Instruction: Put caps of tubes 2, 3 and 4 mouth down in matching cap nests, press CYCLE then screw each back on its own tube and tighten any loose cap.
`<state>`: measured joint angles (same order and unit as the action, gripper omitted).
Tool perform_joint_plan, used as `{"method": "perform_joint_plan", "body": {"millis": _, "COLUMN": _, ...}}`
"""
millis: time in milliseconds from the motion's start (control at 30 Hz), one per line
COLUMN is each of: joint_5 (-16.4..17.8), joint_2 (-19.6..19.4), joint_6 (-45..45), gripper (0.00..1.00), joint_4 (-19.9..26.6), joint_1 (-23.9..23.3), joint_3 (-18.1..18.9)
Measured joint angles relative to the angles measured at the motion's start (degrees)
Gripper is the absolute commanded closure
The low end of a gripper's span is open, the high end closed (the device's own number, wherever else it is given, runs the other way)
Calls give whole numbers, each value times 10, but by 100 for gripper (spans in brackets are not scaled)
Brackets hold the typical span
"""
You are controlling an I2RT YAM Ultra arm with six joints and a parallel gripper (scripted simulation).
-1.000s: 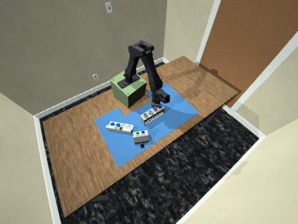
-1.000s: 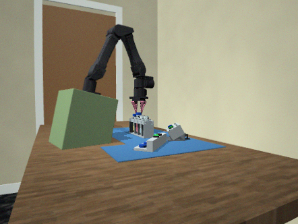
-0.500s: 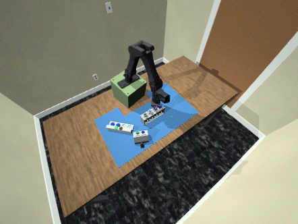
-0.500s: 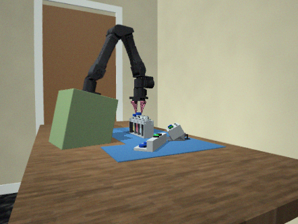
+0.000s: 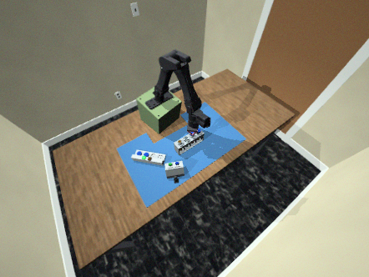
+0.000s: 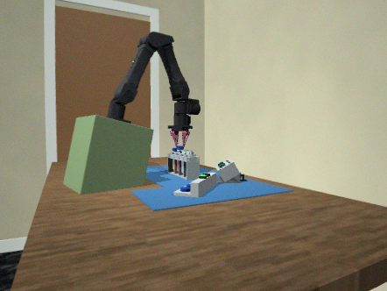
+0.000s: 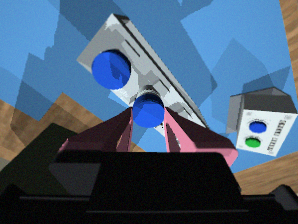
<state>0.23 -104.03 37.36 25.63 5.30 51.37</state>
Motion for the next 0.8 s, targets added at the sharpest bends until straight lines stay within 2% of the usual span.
{"method": "perform_joint_plan", "body": {"millis": 800, "joint_5": 0, "joint_2": -12, "joint_6": 0, "gripper": 100, "joint_4": -3, "joint_1": 1, "joint_3": 3}}
